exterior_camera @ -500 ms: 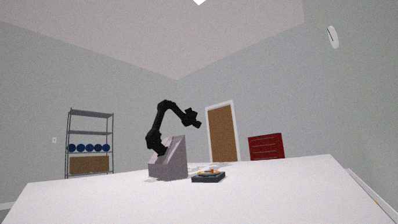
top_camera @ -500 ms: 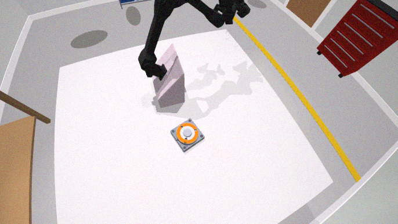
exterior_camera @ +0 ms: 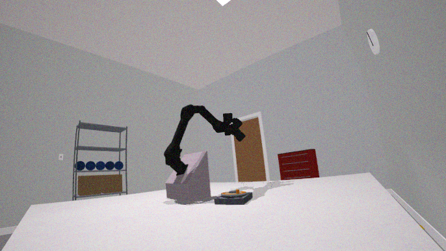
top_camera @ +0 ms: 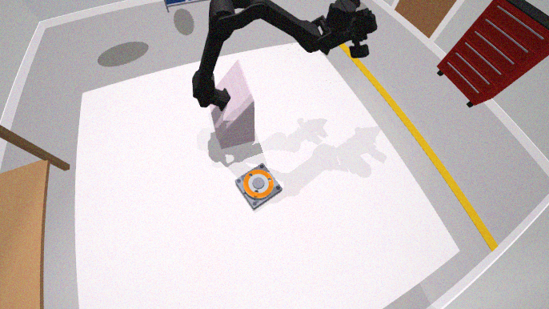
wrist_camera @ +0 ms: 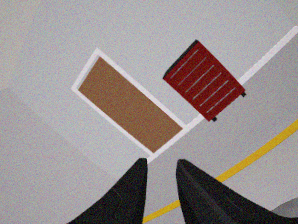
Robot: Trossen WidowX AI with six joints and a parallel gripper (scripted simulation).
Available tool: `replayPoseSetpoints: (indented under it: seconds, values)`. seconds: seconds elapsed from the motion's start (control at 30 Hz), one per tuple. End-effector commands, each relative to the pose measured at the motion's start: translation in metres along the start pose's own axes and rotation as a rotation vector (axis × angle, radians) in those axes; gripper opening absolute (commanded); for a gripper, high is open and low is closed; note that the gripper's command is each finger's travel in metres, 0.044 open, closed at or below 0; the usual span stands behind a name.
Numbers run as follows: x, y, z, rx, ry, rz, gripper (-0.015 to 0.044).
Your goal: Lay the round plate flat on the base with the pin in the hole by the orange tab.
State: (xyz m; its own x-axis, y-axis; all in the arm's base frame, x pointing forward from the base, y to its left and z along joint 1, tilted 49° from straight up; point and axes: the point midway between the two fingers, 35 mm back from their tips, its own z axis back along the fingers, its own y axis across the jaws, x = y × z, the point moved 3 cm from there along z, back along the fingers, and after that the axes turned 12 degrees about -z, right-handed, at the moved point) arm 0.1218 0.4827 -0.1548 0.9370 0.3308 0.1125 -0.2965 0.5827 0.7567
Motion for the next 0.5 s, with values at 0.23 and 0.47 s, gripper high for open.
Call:
replayPoseSetpoints:
  seconds: [0.23,0.47]
  values:
    - [0.117,-0.101,0.110,-0.485,-0.302,-0.211,0.0000]
    - [0.146,-0.167,0.207,-0.819,-0.381,-0.349,0.0000]
